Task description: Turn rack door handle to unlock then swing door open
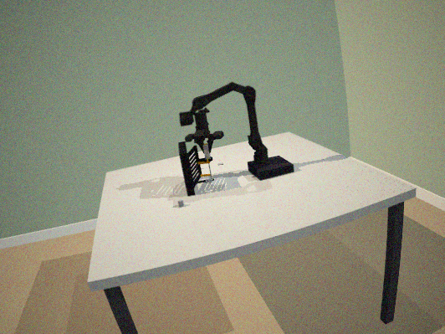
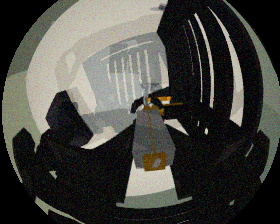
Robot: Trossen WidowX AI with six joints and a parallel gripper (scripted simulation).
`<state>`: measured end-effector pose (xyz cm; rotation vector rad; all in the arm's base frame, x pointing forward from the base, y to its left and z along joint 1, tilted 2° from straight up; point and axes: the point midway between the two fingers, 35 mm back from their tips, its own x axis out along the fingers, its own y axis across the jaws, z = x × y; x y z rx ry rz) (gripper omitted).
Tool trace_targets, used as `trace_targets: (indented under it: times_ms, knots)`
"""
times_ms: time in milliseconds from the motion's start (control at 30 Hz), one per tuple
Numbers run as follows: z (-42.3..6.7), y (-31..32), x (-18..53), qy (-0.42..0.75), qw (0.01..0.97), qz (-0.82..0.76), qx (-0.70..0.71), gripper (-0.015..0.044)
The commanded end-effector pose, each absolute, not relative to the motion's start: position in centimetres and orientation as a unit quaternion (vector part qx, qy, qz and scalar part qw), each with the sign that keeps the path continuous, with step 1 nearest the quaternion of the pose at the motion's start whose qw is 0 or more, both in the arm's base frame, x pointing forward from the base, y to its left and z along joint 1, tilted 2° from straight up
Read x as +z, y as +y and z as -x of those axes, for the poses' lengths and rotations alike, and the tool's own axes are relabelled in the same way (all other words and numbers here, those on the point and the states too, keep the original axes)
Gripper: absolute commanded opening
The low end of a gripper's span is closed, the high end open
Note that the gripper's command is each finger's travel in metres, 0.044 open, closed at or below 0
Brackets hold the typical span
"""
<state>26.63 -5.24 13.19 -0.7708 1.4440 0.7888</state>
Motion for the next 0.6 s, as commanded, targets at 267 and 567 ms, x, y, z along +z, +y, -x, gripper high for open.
trace_targets:
  times_ms: [267,567]
  knots:
    - [-25.0,-3.2,13.2,0.656,0.65,0.268,0.275,0.0025]
    - [-23.9,-1.6,13.2,0.671,0.665,0.227,0.235,0.0025]
